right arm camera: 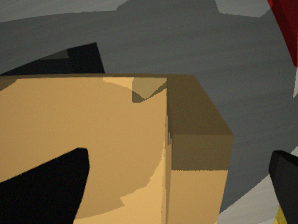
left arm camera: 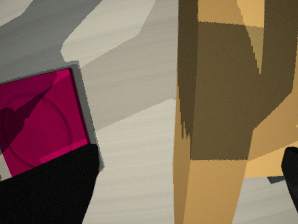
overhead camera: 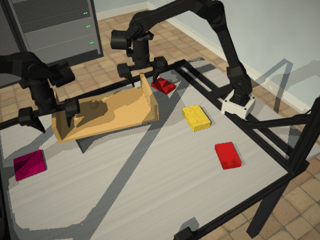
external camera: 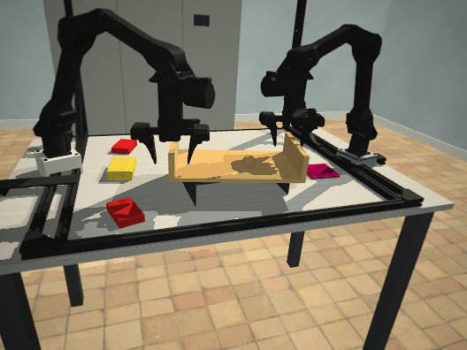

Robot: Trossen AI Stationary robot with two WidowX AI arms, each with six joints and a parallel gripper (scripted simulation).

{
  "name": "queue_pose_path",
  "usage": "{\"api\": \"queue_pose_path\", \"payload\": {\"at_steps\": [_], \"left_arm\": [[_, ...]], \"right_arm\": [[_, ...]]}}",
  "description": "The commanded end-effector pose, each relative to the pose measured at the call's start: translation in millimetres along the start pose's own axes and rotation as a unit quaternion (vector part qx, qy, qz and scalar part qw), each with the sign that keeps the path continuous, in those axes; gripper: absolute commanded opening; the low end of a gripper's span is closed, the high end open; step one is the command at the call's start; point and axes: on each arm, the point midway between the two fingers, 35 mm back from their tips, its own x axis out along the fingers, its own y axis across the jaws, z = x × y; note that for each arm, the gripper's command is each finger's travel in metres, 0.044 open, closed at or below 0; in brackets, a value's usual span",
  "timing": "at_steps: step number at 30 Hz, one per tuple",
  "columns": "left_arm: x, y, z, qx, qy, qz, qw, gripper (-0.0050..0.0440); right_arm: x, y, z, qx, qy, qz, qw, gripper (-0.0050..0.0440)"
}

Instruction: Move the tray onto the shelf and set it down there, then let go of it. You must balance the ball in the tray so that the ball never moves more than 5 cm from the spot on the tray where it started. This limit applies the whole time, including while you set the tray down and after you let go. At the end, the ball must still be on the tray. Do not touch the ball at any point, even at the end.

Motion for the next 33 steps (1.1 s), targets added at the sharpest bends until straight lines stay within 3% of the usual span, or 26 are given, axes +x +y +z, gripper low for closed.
{"api": "queue_pose_path", "payload": {"at_steps": [1, 8, 10, 12, 15, 33], "left_arm": [[0.0, 0.0, -0.1, 0.000, 0.000, 0.000, 1.000, 0.0400], [-2.1, 0.7, -0.2, 0.001, 0.000, -0.001, 1.000, 0.0400], [-18.5, 6.3, -1.3, 0.009, 0.001, -0.007, 1.000, 0.0400], [-49.2, 19.7, -4.6, 0.023, 0.002, -0.017, 1.000, 0.0400], [-68.5, 38.4, -8.0, 0.001, 0.001, -0.003, 1.000, 0.0400], [-69.7, 39.6, -8.3, 0.000, 0.001, -0.002, 1.000, 0.0400]], "right_arm": [[0.0, 0.0, 0.0, 0.000, 0.000, 0.000, 1.000, 0.0400], [-1.9, -0.5, 0.2, -0.001, 0.000, 0.000, 1.000, 0.0400], [-17.4, -4.8, 1.5, -0.004, -0.002, 0.004, 1.000, 0.0400], [-46.9, -15.1, 3.3, -0.011, -0.004, 0.010, 1.000, 0.0400], [-69.4, -36.9, 8.5, -0.001, 0.001, -0.001, 1.000, 0.0400], [-70.9, -38.4, 8.8, 0.000, 0.001, -0.002, 1.000, 0.0400]]}}
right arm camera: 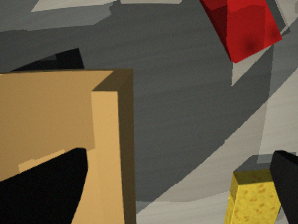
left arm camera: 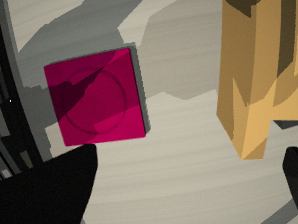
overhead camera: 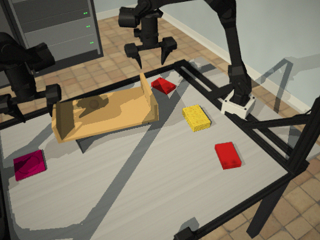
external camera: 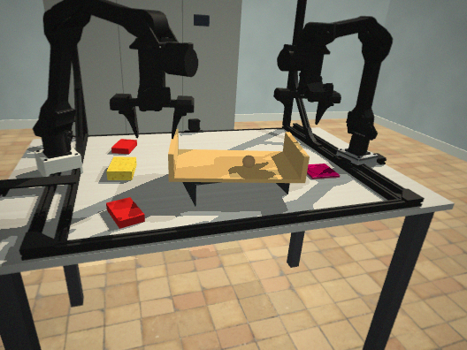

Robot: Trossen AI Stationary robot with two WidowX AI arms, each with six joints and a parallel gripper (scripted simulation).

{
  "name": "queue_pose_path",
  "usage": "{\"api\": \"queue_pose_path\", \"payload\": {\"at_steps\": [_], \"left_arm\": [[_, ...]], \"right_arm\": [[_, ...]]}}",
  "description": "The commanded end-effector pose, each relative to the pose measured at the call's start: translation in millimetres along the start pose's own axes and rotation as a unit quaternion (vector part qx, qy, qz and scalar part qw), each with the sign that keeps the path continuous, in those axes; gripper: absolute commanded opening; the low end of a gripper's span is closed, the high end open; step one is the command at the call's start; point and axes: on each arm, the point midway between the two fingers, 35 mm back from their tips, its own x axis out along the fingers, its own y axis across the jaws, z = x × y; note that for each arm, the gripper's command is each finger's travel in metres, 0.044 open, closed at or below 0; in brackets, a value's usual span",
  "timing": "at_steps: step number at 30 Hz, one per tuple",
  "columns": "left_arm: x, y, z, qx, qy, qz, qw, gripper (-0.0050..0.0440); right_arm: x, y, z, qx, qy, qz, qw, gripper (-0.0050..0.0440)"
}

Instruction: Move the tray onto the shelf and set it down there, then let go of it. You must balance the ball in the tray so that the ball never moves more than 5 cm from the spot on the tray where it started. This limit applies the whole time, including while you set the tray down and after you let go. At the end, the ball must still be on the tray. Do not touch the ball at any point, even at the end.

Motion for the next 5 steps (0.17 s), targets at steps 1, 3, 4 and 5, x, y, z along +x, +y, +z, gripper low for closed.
{"api": "queue_pose_path", "payload": {"at_steps": [1, 3, 4, 5], "left_arm": [[-0.7, 0.5, 0.5, -0.002, -0.002, 0.000, 1.000, 0.0400], [-0.7, 0.5, 0.5, -0.002, -0.002, 0.000, 1.000, 0.0400], [-0.7, 0.5, 0.5, -0.002, -0.002, 0.000, 1.000, 0.0400], [-0.7, 0.5, 0.5, -0.002, -0.002, 0.000, 1.000, 0.0400]], "right_arm": [[0.1, -0.2, 0.0, -0.001, 0.001, -0.001, 1.000, 0.0400], [0.1, -0.2, 0.0, -0.001, 0.001, -0.001, 1.000, 0.0400], [0.1, -0.2, 0.0, -0.001, 0.001, -0.001, 1.000, 0.0400], [0.1, -0.2, 0.0, -0.001, 0.001, -0.001, 1.000, 0.0400]]}}
